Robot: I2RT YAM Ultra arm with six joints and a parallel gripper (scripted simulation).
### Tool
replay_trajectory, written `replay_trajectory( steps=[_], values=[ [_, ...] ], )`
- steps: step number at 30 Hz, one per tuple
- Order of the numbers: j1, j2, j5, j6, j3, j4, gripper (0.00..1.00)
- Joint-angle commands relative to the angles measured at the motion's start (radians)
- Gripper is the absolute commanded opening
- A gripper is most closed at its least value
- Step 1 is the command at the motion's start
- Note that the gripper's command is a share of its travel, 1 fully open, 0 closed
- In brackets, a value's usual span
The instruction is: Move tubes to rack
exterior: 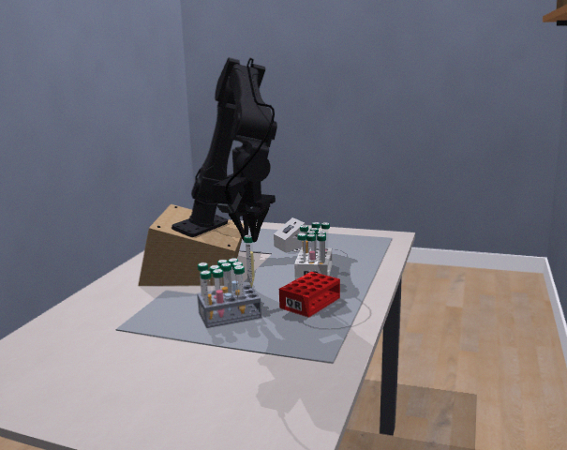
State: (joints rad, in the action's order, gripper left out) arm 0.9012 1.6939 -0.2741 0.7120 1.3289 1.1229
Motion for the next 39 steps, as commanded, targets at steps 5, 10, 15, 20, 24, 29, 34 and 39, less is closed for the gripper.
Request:
replay_trajectory(
  steps=[5,10,15,20,24,29,34,39],
  values=[
    [0.018,-0.073,-0.005,-0.008,-0.061,0.002,0.00],
    [0.019,-0.105,-0.006,-0.010,-0.095,-0.010,0.00],
    [0.021,-0.124,-0.006,-0.010,-0.116,-0.013,0.00],
    [0.022,-0.154,-0.007,-0.013,-0.150,-0.010,0.00],
    [0.024,-0.179,-0.006,-0.016,-0.176,-0.015,0.00],
    [0.026,-0.209,-0.007,-0.018,-0.209,-0.015,0.00],
    [0.027,-0.228,-0.008,-0.019,-0.229,-0.010,0.00],
    [0.030,-0.259,-0.008,-0.022,-0.260,-0.006,0.00]
  ],
)
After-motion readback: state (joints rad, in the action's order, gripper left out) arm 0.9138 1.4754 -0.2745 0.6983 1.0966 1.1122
